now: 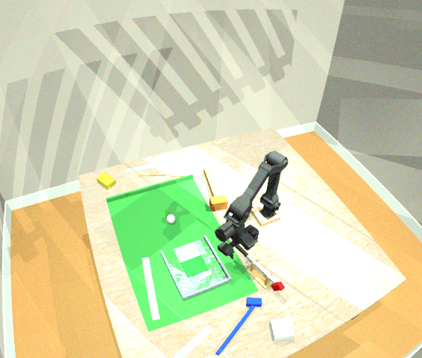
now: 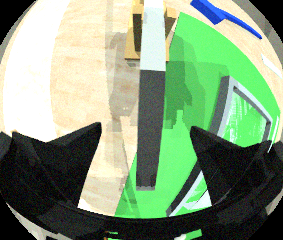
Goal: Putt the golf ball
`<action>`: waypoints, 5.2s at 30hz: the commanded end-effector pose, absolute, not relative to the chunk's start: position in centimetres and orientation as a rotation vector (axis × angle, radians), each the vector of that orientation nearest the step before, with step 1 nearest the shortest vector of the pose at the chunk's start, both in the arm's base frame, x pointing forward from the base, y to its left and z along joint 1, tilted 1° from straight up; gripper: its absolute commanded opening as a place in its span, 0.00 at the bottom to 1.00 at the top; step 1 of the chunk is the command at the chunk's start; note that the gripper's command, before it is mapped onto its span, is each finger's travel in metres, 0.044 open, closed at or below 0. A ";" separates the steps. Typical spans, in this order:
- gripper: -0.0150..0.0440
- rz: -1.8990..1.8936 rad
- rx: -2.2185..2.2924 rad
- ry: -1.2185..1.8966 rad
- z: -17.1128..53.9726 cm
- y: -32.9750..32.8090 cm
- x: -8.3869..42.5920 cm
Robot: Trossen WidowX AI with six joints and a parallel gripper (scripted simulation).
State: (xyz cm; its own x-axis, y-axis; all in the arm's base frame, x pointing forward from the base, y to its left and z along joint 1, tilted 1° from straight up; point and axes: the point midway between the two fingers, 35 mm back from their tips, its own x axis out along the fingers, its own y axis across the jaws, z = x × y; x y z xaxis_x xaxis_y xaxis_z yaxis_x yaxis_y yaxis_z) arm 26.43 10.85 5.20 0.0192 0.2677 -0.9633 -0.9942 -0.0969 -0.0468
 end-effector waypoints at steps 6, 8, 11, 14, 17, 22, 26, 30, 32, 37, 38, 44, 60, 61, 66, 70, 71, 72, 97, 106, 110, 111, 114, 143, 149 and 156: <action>0.60 1.373 -1.095 0.933 5.3 10.9 26.4; 0.51 1.373 -1.095 0.933 5.3 10.9 26.4; 0.38 1.373 -1.095 0.933 5.3 10.9 26.4; 0.31 1.373 -1.095 0.933 5.3 10.9 26.4; 0.28 1.373 -1.095 0.933 5.3 10.9 26.4; 0.25 1.373 -1.095 0.933 5.8 10.9 26.5; 0.25 1.374 -1.095 0.933 7.6 10.9 26.7; 0.25 1.374 -1.095 0.933 9.8 10.9 26.7; 0.25 1.374 -1.095 0.933 10.9 10.9 26.7; 0.25 1.374 -1.094 0.934 13.8 10.8 26.3; 0.25 1.374 -1.094 0.934 14.4 10.8 26.2; 0.25 1.369 -1.095 0.946 14.4 10.6 26.2; 0.25 1.043 -0.861 1.157 14.8 2.5 28.9; 0.25 1.022 -0.844 1.169 14.8 1.9 28.9; 0.25 0.914 -0.763 1.227 15.0 -0.9 29.2; 0.25 0.828 -0.696 1.270 15.1 -3.2 29.3; 0.25 0.806 -0.679 1.280 15.1 -3.7 29.2; 0.25 0.784 -0.662 1.290 15.1 -4.3 29.2; 0.25 0.239 -0.219 1.478 15.8 -18.0 24.8; 0.25 0.042 -0.051 1.518 16.1 -22.3 21.7; 0.25 -0.046 0.024 1.531 16.2 -24.1 20.0; 0.25 -0.068 0.043 1.534 16.2 -24.5 19.6; 0.25 -0.119 0.087 1.540 16.3 -25.4 18.5; 0.25 -0.122 0.090 1.540 11.3 -25.6 18.7; 0.25 -0.122 0.090 1.540 10.3 -25.6 18.7; 0.25 -0.122 0.090 1.540 9.3 -25.6 18.7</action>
State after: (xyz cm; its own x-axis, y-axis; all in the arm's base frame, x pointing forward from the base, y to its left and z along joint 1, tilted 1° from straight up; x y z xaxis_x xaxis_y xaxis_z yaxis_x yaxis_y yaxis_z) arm 18.73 -25.58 9.87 0.0288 -0.0219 -0.9993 0.1317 0.9911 -0.0180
